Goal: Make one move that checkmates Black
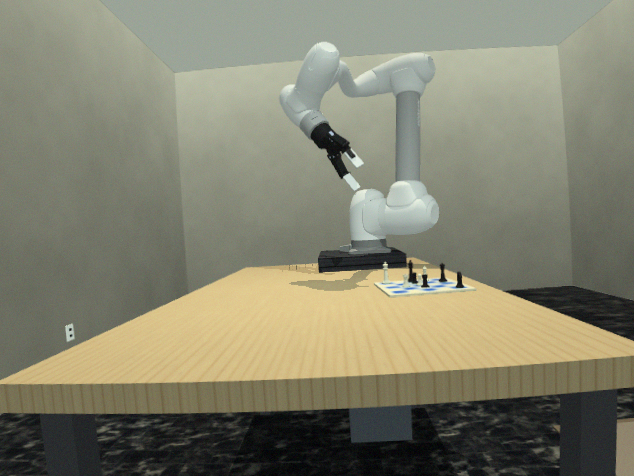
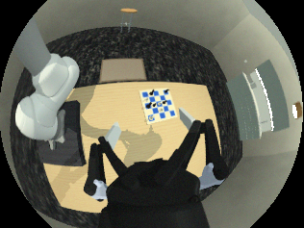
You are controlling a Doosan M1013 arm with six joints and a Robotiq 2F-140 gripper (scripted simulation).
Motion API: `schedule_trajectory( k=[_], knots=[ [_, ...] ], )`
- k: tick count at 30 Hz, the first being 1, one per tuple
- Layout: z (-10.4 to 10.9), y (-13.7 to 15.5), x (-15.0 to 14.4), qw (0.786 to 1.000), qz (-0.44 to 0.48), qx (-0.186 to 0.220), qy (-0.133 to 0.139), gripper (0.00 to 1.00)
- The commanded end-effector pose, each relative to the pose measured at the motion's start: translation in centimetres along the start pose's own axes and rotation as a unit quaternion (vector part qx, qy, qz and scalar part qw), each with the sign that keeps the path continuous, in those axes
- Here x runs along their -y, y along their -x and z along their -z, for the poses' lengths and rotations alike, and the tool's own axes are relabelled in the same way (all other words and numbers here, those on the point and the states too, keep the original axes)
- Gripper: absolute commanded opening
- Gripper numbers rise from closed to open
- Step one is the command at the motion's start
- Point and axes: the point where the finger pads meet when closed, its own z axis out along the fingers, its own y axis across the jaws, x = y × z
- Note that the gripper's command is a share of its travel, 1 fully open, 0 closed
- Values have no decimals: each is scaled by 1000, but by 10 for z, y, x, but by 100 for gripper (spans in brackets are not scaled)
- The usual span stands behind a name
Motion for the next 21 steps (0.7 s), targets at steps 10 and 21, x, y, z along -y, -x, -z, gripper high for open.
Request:
schedule_trajectory(
  k=[10, 21],
  knots=[
    [0, 0, 0, 1000, 0, 0, 0, 100],
    [-3, 0, 1, 1000, -8, 0, 5, 100]
  ],
)
